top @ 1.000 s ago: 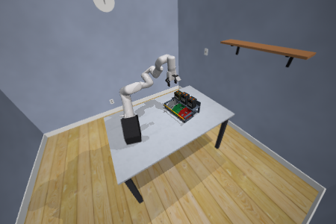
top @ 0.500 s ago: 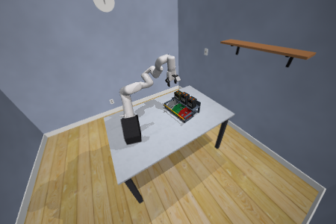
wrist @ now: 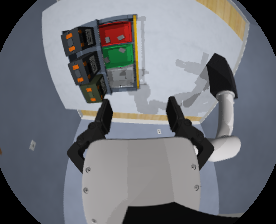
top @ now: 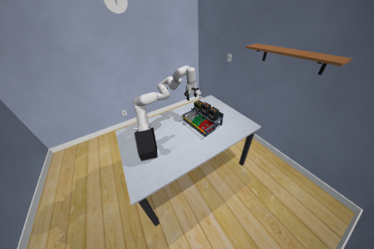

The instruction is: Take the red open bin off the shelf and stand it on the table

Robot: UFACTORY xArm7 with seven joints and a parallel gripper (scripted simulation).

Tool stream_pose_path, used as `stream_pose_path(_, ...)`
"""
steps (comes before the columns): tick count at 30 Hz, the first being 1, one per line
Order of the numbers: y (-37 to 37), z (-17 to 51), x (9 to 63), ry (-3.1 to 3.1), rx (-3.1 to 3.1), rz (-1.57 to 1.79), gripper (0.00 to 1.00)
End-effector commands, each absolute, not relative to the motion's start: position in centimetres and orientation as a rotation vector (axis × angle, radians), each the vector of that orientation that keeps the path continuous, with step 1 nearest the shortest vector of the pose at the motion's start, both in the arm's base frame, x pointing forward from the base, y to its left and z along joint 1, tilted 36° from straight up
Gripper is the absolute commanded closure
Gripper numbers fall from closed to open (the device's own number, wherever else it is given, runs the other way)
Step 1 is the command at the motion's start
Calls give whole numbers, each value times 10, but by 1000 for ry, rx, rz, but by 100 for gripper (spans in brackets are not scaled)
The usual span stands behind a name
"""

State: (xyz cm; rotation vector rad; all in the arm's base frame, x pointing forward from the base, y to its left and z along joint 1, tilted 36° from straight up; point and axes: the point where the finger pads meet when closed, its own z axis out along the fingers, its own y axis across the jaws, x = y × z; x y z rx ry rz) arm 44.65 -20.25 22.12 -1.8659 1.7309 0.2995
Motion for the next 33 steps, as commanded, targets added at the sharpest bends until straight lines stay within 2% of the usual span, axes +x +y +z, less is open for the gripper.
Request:
stream_pose_path(1,-202,218,448,1734,-1860,284,0)
stream_pose_path(6,-202,218,448,1734,-1860,284,0)
stream_pose_path(11,-175,179,458,1734,-1860,284,0)
stream_pose_path(23,-175,179,458,1734,-1860,284,0)
stream_pose_path(28,-149,139,469,1734,-1860,284,0)
stream_pose_path(33,-149,139,469,1734,-1860,284,0)
